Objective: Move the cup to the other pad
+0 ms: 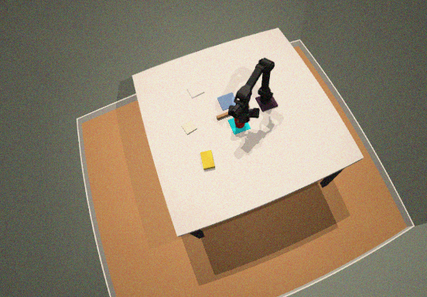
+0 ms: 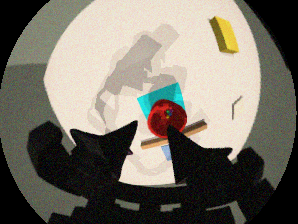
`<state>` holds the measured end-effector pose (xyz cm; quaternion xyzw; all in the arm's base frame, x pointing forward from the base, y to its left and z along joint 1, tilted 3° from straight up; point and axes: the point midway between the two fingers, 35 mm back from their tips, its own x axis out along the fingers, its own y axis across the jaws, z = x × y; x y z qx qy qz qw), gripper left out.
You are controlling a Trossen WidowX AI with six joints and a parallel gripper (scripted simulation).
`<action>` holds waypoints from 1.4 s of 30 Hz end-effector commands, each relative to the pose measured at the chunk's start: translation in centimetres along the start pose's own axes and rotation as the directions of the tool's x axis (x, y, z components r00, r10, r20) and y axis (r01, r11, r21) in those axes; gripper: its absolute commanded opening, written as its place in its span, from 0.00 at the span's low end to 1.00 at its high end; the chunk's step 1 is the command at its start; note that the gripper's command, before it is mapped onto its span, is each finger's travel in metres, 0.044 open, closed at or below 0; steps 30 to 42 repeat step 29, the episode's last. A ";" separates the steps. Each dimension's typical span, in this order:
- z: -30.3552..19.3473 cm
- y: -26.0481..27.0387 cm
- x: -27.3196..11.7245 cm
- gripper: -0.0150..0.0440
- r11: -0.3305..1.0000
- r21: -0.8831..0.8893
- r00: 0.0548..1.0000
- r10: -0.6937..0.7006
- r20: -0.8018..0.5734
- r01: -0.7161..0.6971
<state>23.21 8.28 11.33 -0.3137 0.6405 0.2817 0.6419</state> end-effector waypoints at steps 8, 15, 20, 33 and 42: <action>0.1 0.0 -1.0 1.00 1.000 0.001 1.000 -0.001 -0.001 0.001; 0.2 -0.1 -3.2 1.00 1.000 0.003 1.000 -0.002 0.000 0.002; 0.2 -0.1 -4.7 1.00 1.000 0.004 1.000 -0.002 0.000 0.002; 0.2 0.0 -5.9 1.00 1.000 0.000 1.000 -0.002 0.002 0.002; 0.2 0.0 -5.9 1.00 1.000 0.000 1.000 -0.002 0.002 0.002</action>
